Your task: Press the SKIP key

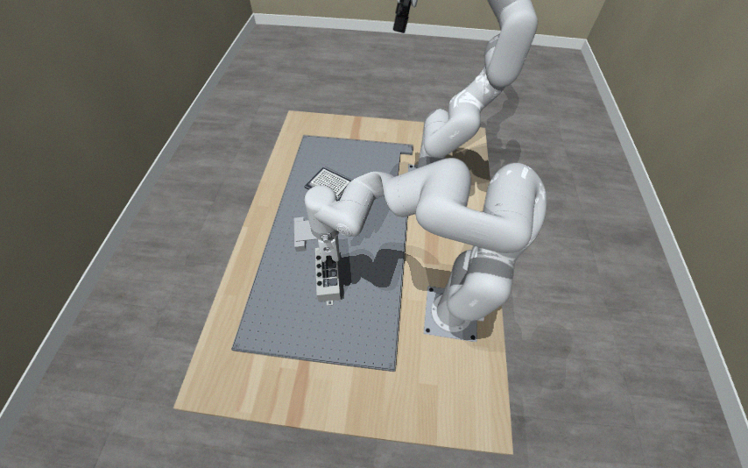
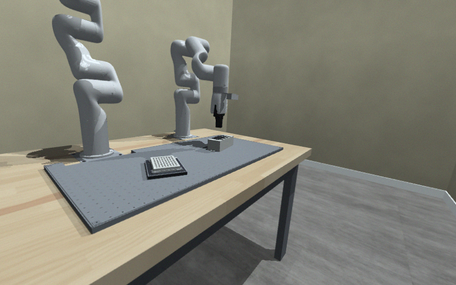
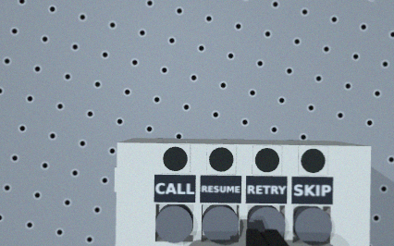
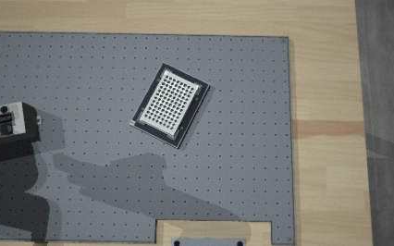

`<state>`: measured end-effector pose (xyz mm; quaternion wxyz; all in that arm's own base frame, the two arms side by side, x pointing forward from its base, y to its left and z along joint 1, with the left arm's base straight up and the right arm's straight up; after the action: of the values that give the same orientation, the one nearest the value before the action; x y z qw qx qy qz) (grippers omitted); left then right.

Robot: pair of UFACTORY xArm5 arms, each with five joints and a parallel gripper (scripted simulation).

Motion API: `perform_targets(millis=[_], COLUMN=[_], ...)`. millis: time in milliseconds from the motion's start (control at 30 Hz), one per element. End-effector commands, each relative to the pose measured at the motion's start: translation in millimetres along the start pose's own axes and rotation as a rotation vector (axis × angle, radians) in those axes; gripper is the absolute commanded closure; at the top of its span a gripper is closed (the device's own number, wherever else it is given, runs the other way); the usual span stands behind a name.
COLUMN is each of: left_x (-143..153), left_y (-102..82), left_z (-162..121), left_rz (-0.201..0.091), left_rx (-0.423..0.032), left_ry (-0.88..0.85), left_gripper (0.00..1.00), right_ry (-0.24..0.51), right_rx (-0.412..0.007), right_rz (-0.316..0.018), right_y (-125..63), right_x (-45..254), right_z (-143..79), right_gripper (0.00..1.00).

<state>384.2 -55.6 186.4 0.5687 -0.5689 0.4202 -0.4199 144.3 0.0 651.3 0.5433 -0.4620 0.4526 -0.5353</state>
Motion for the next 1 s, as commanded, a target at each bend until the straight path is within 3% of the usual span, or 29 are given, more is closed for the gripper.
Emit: perform_targets(millis=[0,267,967], left_x=[0,0,27], left_y=[6.8,16.8,16.8], left_z=[1,1,0], left_rz=[-0.001,-0.001,-0.002], left_rx=[0.003,0.003,0.003], left_ry=[0.0,0.0,0.0], left_gripper=[1.0,1.0,1.0], right_ry=[0.0,0.0,0.0], right_rx=[0.002,0.002,0.002], right_rz=[0.0,0.0,0.0], right_y=[-0.4,-0.4,-0.4], right_x=[0,0,0], right_z=[0,0,0], right_gripper=[0.0,0.0,0.0])
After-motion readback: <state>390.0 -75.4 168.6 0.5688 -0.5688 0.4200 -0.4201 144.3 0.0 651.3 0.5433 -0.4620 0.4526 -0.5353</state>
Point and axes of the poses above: on each arm, the point where the finger pads meet when closed, its own y axis out along the fingers, its own x axis across the jaws, z = x × y, the point moved 5 cm from there along -y, back along the fingers, and after that the axes turned 1 degree about -y, right-handed, at the moved point
